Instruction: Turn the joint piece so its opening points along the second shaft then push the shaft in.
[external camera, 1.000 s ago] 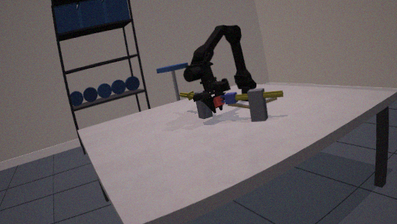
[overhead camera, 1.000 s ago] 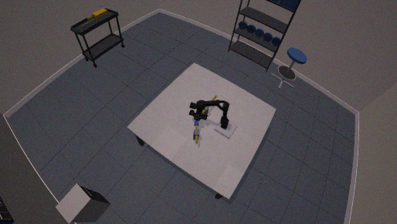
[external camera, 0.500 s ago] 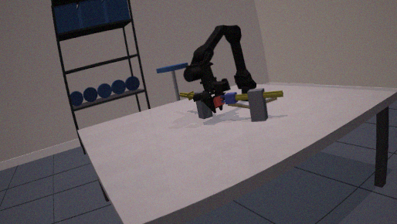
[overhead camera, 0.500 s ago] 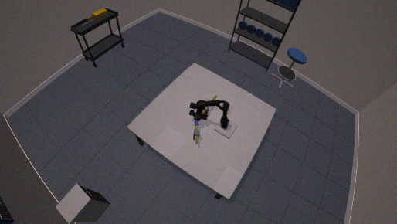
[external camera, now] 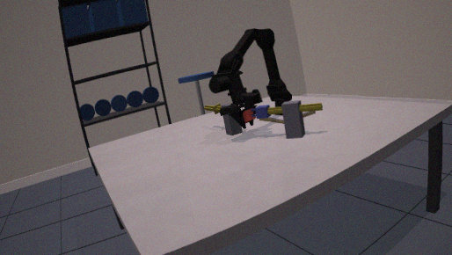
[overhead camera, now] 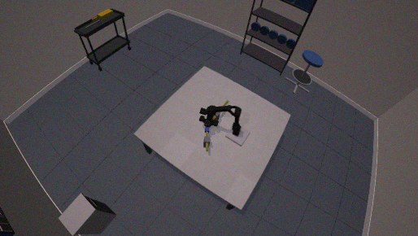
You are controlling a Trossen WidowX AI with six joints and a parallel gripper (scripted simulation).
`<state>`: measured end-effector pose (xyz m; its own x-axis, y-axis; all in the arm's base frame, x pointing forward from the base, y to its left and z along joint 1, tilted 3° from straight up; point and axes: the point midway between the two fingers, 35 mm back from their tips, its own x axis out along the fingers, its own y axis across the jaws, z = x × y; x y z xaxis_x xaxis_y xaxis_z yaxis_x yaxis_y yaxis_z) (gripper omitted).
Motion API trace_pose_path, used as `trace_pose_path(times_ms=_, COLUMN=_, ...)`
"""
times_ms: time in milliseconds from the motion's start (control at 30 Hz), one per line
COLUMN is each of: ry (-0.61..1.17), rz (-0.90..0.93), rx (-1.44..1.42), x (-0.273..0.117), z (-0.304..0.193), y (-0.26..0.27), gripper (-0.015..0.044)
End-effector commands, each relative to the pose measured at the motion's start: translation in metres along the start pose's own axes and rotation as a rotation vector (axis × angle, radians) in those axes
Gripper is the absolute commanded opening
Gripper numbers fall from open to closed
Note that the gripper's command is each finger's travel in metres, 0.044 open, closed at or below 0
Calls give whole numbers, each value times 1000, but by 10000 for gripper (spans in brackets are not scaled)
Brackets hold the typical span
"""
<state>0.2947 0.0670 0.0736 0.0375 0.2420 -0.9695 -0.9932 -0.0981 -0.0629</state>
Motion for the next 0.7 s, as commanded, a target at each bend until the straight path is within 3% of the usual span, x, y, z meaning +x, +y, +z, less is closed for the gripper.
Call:
trace_pose_path(times_ms=0, ry=-2, rz=2, rx=6, x=2, z=0, y=0, gripper=182)
trace_pose_path(times_ms=433, ry=-2, rz=2, rx=6, x=2, z=0, y=0, gripper=182)
trace_pose_path(times_ms=500, ry=0, rz=0, rx=0, x=0, z=0, y=0, gripper=147)
trace_pose_path(times_ms=667, ry=0, rz=0, rx=0, x=0, z=0, y=0, gripper=147)
